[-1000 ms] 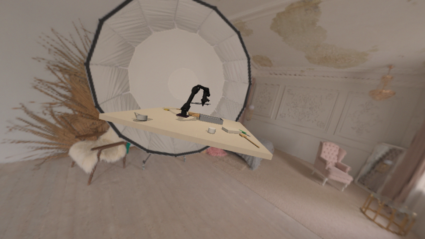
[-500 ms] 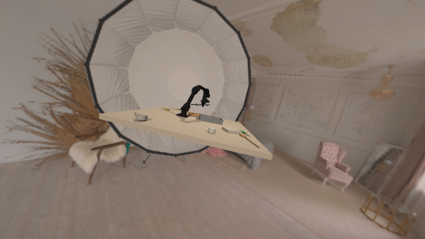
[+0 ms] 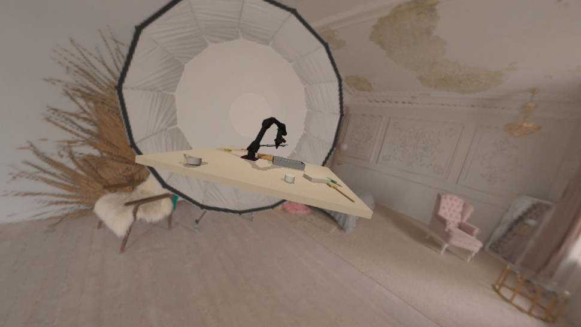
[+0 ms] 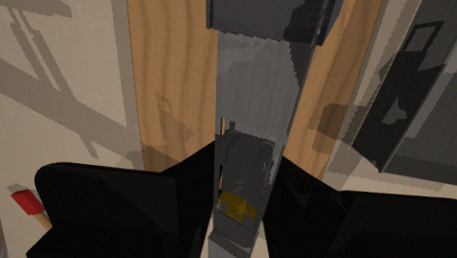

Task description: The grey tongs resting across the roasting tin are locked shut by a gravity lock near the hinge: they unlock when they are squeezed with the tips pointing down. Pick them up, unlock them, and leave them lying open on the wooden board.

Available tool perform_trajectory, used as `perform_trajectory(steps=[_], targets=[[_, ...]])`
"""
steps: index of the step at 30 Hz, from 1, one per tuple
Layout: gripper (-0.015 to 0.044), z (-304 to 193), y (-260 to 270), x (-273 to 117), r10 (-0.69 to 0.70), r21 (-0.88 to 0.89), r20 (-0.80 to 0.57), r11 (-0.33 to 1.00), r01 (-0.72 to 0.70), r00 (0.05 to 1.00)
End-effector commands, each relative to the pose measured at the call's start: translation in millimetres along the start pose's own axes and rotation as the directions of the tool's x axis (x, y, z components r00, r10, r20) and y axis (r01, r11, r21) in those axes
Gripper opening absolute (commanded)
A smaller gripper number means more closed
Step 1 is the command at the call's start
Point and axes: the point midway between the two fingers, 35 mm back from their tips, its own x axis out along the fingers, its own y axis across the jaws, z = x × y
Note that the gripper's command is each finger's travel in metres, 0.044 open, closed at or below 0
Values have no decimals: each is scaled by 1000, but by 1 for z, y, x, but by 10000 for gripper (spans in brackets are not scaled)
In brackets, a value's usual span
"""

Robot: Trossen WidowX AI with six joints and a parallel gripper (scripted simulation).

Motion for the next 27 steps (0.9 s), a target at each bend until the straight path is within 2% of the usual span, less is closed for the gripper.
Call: perform_trajectory(steps=[1,27], targets=[[-150,0,1,8,2,-2,-2,1000,-2,1000],[-150,-1,-1,51,-2,-4,-2,1000,2,1000]])
